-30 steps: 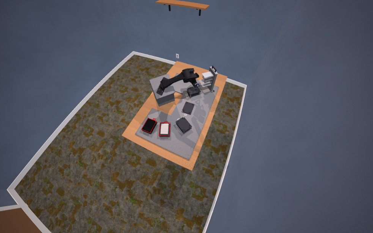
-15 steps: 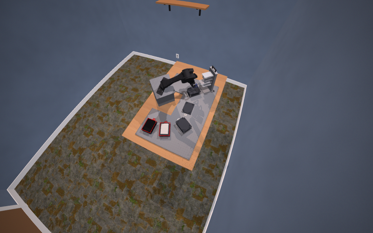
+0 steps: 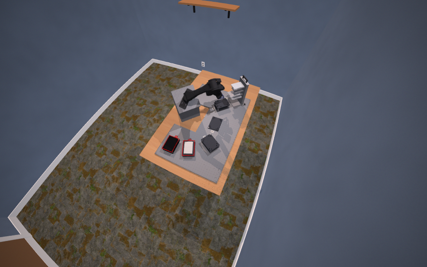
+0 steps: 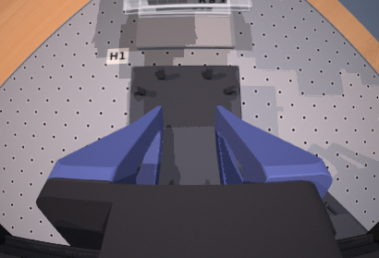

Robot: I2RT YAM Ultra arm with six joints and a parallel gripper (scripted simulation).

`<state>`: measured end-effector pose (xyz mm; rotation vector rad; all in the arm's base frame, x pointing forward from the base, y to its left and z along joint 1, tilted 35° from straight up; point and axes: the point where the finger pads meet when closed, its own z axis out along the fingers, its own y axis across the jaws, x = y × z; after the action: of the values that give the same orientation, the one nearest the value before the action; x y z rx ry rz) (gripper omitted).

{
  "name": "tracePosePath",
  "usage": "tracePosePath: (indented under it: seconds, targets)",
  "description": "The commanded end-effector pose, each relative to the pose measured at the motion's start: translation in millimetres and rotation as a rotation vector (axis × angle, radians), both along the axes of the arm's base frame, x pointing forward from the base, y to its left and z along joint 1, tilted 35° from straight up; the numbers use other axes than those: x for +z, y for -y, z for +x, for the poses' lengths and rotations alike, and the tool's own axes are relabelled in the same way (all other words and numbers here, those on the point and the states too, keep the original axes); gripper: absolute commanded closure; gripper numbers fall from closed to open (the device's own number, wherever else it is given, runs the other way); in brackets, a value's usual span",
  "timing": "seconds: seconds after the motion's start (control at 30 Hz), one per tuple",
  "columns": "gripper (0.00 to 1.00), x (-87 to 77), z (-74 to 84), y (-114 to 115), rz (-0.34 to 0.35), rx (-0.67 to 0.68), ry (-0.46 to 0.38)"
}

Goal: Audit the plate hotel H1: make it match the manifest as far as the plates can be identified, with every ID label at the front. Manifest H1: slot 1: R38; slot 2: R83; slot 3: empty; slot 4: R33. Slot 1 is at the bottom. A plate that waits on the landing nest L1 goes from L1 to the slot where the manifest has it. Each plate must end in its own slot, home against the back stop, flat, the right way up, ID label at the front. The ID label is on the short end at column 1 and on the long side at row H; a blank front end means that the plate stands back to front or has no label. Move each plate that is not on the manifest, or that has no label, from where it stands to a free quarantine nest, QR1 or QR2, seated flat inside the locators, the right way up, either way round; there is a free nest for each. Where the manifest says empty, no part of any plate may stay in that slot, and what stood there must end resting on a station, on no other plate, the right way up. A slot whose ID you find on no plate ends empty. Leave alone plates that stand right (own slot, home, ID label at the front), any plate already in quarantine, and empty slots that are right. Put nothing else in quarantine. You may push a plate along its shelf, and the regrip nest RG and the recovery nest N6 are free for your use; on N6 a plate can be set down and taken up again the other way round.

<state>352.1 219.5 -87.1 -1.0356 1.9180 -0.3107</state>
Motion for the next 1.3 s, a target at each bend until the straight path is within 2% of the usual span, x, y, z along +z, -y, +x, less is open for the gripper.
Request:
tracePosePath:
  seconds: [0.0,0.13,0.17,0.2,0.23,0.37,0.4,0.47,0.5,0.7,0.73,1.27]
  targets:
    - [1.0,-0.4,-1.5,-3.2,0.008,0.013,0.005]
    - [1.0,-0.4,-1.5,-3.2,0.008,0.013,0.005]
    - [1.0,-9.4,-10.8,1.2,-0.012,0.026,-0.016]
    - [1.0,-8.7,-9.7,0.2,-0.009,0.025,-0.013]
    - [1.0,-0.4,-1.6,-3.2,0.008,0.013,0.005]
    - [1.0,-0.4,-1.6,-3.2,0.008,0.013,0.005]
    - [1.0,-10.2,-8.5,-0.8,-0.014,0.025,-0.02]
    - [1.0,-10.2,-8.5,-0.8,-0.014,0.024,-0.02]
    - [1.0,-0.4,-1.6,-3.2,0.008,0.013,0.006]
    - [1.0,-0.4,-1.6,-3.2,0.008,0.013,0.006]
    - [1.0,-7.6,-3.2,-5.8,-0.005,0.024,-0.01]
    - [1.0,-4.2,6.2,-15.5,0.003,0.026,-0.001]
